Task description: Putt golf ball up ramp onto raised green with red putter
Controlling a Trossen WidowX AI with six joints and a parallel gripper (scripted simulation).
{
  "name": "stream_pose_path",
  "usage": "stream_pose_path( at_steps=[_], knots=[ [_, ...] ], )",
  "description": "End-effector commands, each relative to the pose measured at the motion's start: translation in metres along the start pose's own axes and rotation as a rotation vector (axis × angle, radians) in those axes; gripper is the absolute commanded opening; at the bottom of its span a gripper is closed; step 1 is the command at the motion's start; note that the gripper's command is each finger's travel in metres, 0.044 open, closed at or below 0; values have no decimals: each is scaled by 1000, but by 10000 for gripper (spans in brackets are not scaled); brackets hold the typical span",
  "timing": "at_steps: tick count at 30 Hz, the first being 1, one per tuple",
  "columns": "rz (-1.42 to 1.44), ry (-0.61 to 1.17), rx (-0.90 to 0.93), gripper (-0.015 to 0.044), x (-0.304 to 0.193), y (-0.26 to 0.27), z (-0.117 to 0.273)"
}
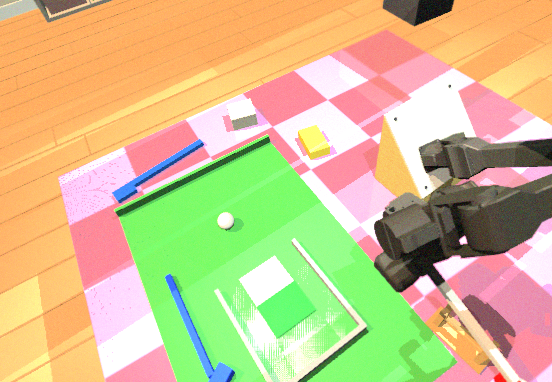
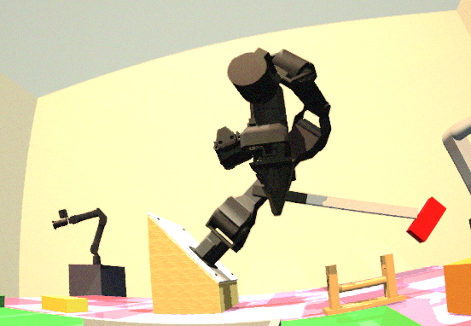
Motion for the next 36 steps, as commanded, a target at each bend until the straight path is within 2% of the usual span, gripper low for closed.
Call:
stream_pose_path(
  at_steps=[1,20,36],
  knots=[
    [-98,-22,21,0,21,17,2],
    [-606,-109,86,0,151,61,6],
    [-1005,-156,142,0,267,64,1]
  ],
)
Point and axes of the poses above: the point midway between the two fingers, 35 mm back from their tips, its own z axis back along the fingers, its own y axis across the jaws, x = y × z, the point moved 3 cm from there along z, back along the fingers
